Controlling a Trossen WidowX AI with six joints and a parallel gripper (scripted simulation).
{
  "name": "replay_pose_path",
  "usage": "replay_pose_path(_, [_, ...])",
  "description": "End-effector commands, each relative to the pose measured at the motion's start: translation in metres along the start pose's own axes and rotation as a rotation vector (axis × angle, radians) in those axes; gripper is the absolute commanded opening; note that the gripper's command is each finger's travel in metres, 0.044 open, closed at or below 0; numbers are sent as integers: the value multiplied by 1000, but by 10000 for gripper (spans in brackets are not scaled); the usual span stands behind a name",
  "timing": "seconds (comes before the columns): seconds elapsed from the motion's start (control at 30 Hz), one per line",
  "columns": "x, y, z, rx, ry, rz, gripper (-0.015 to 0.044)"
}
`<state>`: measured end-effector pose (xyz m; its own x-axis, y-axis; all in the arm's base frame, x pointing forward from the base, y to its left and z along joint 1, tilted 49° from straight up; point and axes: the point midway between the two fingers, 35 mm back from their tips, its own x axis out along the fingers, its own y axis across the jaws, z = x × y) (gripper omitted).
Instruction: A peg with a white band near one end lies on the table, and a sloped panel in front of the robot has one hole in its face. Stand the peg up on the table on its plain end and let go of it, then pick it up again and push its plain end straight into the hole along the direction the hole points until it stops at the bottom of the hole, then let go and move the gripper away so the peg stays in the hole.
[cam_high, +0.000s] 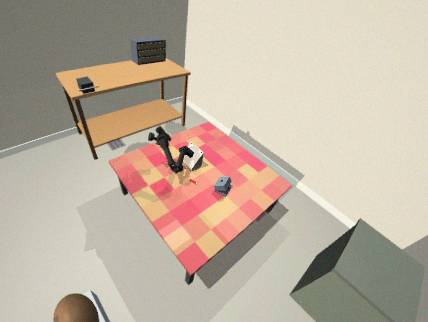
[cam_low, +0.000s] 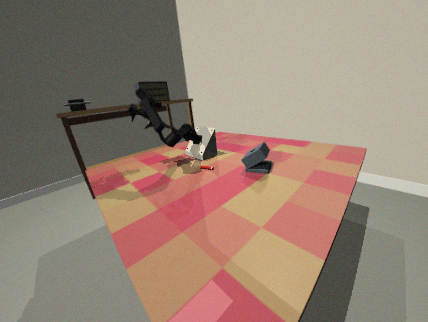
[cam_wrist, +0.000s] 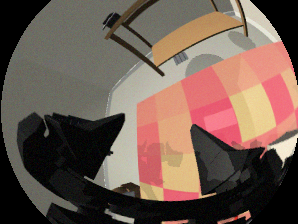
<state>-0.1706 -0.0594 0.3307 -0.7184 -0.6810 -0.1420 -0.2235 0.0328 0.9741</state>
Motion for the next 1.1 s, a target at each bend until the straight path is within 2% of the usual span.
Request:
replay_pose_path(0.0, [0,0,1,0,-6,-1,426])
replay_pose_path(0.03, [-1,-1,3,0,-22,-3,440])
replay_pose_path(0.5, [-37,-21,89,39,-462,-110,440])
replay_pose_path(1.07, [-138,-72,167,181,-973,-341,440])
